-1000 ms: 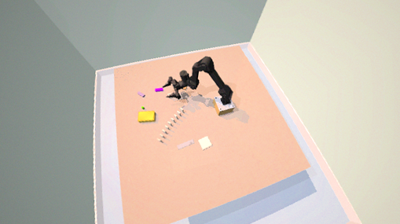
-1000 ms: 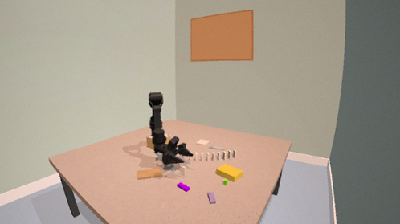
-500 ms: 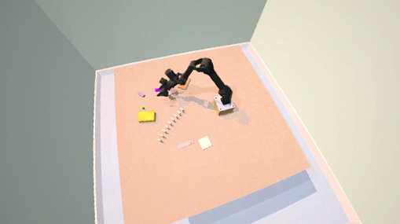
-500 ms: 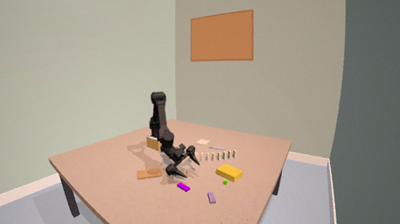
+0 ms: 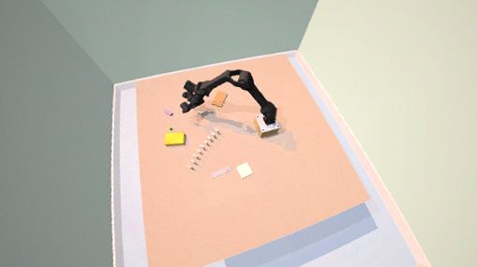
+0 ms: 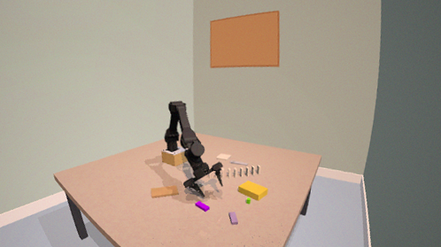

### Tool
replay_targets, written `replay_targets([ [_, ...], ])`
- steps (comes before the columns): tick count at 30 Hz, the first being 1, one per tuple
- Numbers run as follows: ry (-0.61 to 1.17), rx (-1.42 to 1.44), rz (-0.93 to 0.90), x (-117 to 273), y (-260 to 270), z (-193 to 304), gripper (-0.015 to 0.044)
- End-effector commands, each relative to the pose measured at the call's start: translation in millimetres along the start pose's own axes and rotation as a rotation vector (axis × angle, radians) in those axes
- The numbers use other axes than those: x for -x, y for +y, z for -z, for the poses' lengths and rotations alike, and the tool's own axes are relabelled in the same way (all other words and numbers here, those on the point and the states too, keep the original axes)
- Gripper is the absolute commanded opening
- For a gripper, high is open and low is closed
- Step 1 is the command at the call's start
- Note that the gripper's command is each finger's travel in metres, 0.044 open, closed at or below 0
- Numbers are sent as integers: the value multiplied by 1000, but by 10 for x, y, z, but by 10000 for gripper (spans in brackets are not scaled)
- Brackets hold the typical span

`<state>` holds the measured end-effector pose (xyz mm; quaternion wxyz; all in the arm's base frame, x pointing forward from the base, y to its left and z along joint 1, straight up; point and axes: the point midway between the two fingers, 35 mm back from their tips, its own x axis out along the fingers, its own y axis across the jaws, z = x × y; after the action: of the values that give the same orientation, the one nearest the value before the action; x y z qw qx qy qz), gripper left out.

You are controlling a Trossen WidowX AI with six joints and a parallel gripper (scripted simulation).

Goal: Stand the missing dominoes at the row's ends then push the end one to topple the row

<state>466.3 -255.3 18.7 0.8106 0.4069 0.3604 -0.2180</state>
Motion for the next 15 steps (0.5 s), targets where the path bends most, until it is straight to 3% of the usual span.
replay_targets([
  [1,176,-378,405,499,68,168,440],
  [8,261,-495,618,874,30,384,440],
  [15,263,-497,622,882,30,389,440],
])
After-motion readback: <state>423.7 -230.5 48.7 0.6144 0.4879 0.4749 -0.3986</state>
